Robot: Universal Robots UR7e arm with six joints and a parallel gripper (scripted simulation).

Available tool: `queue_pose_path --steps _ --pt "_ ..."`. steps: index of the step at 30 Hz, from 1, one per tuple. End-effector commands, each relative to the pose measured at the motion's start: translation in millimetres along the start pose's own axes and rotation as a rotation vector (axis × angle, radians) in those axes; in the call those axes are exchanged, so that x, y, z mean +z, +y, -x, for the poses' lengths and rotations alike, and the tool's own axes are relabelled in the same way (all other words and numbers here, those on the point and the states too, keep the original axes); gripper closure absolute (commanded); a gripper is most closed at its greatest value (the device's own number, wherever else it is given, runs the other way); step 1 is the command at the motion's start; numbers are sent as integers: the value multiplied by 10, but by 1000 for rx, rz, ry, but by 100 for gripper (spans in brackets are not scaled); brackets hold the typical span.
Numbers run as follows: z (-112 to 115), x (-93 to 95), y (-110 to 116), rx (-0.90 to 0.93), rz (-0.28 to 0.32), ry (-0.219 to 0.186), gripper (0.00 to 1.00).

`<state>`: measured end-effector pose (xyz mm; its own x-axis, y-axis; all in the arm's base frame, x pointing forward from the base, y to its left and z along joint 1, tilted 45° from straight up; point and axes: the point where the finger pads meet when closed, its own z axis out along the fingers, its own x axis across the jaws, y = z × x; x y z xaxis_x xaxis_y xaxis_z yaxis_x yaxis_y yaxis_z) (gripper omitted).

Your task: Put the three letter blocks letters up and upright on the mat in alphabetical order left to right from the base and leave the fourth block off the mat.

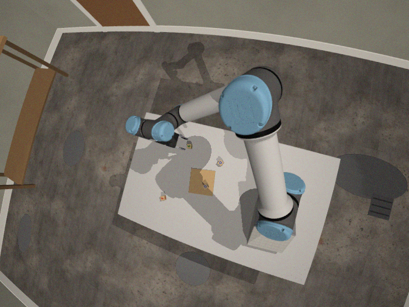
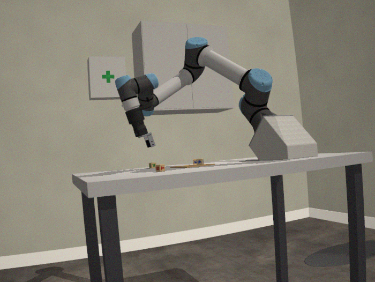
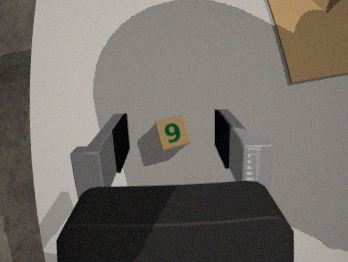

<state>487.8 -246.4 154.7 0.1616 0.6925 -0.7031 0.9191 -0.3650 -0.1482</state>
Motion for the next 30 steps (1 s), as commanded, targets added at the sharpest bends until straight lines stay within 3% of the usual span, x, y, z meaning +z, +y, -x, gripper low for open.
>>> queue_pose_path --steps 1,8,13,23,25,30 --pt "-1 -5 -9 1 2 0 0" --pt "-10 -16 -77 14 12 1 0" --pt "-33 -32 -253 48 37 4 0" --pt "-141 -17 -925 177 129 20 0" --pt "-141 -17 -925 177 129 20 0" --pt "-234 35 -1323 250 182 31 0"
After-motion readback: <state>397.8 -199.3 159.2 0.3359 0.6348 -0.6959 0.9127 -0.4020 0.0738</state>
